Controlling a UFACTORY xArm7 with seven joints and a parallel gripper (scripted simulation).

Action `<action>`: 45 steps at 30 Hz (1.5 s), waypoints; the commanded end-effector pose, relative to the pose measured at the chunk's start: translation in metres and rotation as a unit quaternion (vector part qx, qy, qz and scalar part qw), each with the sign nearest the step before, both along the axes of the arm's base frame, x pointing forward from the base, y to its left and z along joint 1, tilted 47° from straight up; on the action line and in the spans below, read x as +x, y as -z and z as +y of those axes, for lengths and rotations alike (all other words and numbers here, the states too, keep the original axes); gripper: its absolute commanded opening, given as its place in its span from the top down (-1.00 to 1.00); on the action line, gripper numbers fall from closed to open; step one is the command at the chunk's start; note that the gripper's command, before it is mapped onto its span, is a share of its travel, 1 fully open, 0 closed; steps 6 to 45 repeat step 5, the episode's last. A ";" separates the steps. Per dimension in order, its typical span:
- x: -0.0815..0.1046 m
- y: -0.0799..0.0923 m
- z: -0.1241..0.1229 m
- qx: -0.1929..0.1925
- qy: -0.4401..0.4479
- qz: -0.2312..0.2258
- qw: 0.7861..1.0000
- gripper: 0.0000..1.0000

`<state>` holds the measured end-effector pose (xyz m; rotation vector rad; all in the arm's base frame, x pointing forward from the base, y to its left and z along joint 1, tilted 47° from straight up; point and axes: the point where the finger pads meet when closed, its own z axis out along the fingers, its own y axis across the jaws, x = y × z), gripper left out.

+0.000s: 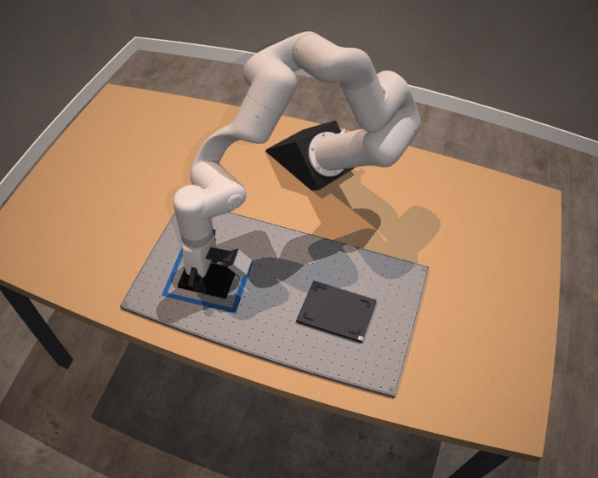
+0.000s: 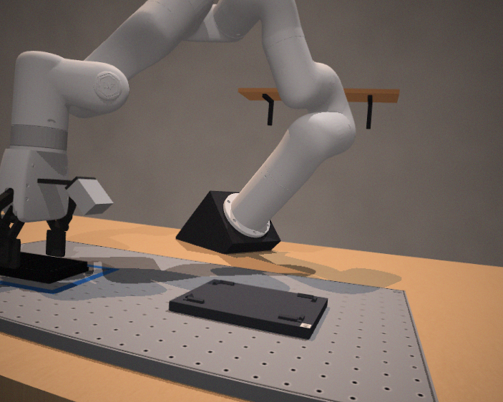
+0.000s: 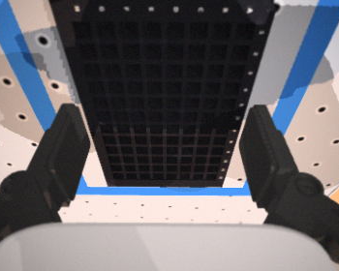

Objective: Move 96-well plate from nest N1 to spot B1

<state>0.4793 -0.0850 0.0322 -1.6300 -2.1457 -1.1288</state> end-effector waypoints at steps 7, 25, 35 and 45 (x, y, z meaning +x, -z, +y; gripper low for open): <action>0.000 -0.001 -0.002 -0.001 0.001 -0.001 1.000 -1.00; 0.000 -0.001 -0.002 -0.001 0.001 -0.001 1.000 -1.00; 0.000 -0.001 -0.002 -0.001 0.001 -0.001 1.000 -1.00; 0.000 -0.001 -0.002 -0.001 0.001 -0.001 1.000 -1.00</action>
